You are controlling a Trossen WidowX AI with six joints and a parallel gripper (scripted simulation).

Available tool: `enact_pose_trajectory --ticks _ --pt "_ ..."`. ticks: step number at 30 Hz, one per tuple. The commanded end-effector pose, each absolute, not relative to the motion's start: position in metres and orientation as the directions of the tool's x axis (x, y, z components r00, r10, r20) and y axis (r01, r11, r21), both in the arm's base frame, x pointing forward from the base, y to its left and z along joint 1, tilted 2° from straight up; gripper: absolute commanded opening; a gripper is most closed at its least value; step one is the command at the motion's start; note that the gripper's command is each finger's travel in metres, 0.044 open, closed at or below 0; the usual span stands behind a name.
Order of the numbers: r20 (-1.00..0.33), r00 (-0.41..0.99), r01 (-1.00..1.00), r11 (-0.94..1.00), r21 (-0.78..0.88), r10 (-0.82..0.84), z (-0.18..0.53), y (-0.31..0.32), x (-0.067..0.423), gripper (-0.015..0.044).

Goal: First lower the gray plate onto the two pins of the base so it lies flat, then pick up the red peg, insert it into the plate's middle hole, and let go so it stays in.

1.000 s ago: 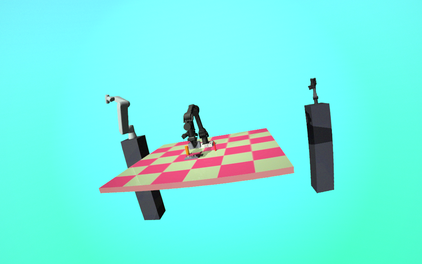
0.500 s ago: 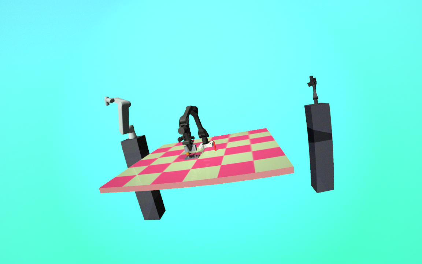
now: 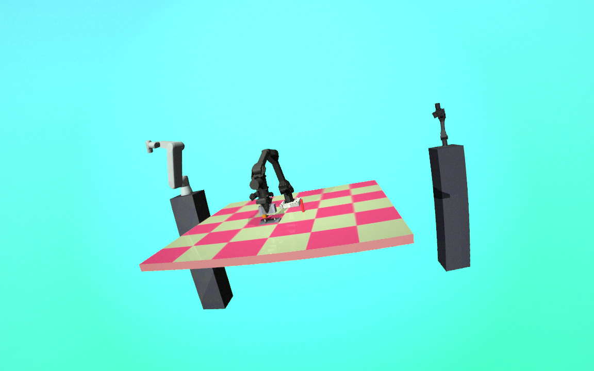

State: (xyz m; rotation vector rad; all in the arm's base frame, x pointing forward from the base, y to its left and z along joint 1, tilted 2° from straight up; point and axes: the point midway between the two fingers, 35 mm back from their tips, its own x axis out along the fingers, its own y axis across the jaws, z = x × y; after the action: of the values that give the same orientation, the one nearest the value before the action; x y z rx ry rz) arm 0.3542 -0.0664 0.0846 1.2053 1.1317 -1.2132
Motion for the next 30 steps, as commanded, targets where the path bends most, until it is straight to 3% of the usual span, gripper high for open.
enact_pose_trajectory --ticks 1,30 --pt "-0.998 0.044 0.999 -0.013 0.045 -0.047 0.084 -0.066 0.354 0.0" --pt "-0.998 0.044 0.999 -0.013 0.045 -0.047 0.048 -0.067 0.356 0.0"
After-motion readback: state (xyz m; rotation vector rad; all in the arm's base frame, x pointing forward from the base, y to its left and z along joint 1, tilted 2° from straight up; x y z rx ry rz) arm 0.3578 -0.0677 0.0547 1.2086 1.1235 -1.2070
